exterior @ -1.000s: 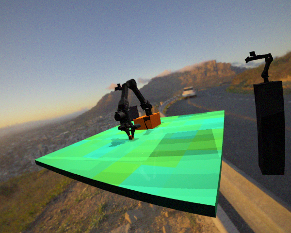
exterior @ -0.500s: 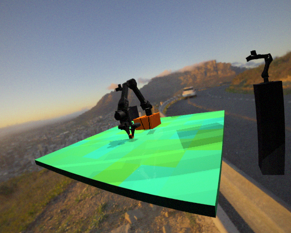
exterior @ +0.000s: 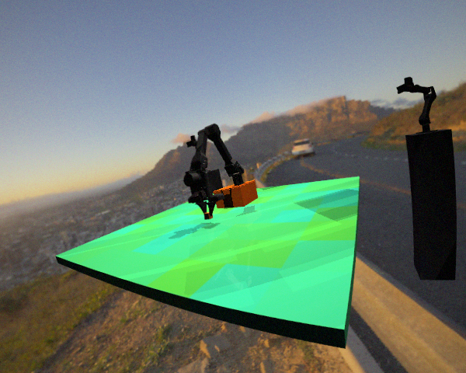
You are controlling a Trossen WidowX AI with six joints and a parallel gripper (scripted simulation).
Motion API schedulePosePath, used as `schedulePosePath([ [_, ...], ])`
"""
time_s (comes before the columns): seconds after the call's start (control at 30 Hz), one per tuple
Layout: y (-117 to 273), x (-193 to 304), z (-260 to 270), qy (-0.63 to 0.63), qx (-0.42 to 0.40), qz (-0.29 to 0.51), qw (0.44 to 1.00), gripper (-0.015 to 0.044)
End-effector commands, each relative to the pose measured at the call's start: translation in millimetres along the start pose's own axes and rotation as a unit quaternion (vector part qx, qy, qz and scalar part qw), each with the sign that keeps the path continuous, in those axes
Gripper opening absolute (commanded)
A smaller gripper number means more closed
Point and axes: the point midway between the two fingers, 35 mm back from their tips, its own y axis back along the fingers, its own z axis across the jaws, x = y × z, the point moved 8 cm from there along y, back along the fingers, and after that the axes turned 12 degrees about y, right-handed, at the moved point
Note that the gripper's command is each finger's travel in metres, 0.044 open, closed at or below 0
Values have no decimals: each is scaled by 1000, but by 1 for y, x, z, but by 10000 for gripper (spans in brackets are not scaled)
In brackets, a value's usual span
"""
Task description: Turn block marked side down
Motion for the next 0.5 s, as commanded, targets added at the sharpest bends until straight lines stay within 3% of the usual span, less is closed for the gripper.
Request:
schedulePosePath([
  [0.0,-4,7,2,2,6,-34,999,0],
  [0.47,-10,27,6,2,29,-144,989,0],
])
